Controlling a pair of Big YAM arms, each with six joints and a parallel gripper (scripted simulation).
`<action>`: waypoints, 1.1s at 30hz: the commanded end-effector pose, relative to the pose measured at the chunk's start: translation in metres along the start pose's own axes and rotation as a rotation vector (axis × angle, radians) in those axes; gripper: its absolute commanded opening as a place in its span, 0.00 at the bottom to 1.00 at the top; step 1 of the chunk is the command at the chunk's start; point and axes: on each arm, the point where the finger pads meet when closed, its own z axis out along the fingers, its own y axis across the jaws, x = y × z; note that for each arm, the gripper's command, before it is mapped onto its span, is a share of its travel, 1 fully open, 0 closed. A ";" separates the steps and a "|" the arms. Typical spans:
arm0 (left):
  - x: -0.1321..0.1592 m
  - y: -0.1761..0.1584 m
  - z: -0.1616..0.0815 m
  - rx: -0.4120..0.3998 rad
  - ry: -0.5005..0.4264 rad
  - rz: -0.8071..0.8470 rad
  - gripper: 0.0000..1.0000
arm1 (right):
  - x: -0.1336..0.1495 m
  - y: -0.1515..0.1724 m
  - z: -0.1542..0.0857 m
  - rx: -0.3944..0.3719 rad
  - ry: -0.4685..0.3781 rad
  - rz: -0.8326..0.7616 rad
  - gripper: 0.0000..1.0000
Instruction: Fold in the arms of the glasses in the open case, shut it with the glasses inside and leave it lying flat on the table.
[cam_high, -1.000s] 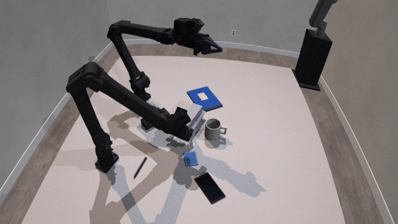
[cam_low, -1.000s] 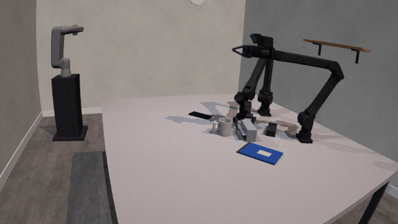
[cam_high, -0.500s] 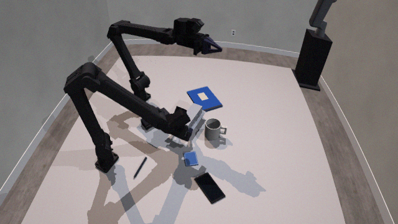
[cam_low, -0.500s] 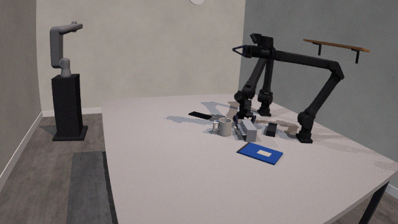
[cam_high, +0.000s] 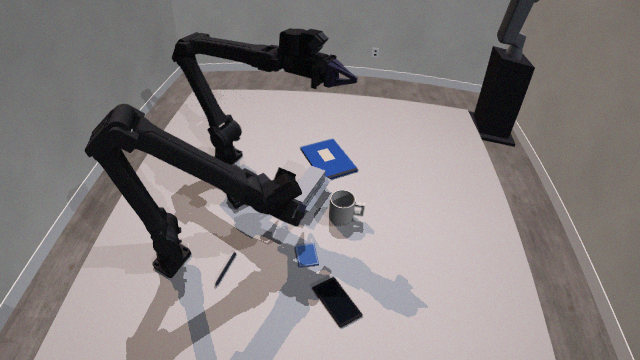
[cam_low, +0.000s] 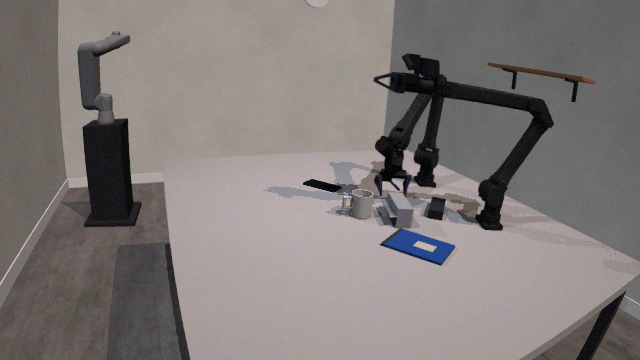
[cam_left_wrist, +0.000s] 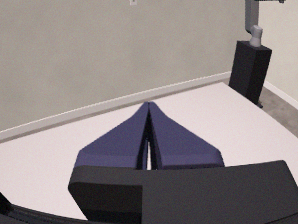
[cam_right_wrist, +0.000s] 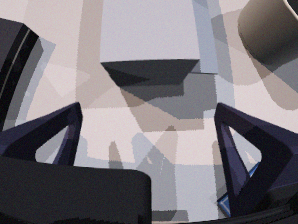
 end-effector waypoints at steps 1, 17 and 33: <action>0.007 0.003 -0.001 -0.004 0.004 -0.012 0.00 | -0.003 -0.001 -0.018 0.007 -0.004 -0.016 1.00; 0.007 0.003 -0.001 -0.004 0.004 -0.012 0.00 | -0.044 -0.056 -0.057 0.157 -0.097 0.032 1.00; 0.007 0.003 -0.001 -0.004 0.004 -0.012 0.00 | -0.071 -0.177 -0.162 0.533 -0.236 0.250 1.00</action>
